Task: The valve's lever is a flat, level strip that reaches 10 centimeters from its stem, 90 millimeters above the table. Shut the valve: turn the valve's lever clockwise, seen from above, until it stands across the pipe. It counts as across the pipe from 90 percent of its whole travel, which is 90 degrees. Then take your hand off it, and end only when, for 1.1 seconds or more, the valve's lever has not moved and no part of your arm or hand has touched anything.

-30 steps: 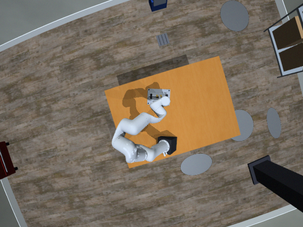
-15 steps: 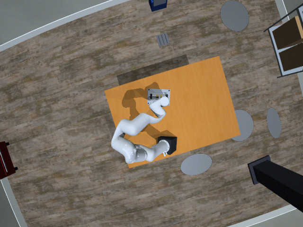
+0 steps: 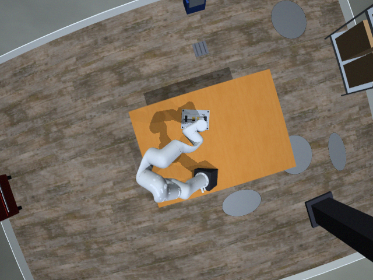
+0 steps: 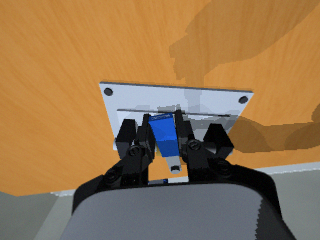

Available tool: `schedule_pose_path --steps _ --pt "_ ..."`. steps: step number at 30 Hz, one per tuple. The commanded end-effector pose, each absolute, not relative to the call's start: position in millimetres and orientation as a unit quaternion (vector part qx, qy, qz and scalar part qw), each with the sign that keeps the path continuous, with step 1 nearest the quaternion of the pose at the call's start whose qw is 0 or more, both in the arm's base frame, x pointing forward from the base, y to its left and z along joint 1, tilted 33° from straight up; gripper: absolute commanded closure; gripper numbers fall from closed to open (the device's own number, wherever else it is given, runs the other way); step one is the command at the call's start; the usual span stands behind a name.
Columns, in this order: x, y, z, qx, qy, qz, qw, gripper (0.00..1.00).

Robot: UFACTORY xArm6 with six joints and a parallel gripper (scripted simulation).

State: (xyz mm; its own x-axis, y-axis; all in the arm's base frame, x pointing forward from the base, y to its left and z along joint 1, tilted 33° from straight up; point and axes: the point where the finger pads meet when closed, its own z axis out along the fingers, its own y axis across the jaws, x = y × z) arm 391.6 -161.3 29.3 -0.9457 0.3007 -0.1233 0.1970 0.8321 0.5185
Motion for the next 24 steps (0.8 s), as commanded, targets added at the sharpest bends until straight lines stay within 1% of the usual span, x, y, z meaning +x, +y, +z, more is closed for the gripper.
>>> schedule_pose_path --steps 1,24 --pt "393.5 -155.8 32.3 0.138 0.949 0.264 0.097 1.0" --pt "396.7 -146.7 38.4 0.206 0.937 0.271 0.078 1.0"
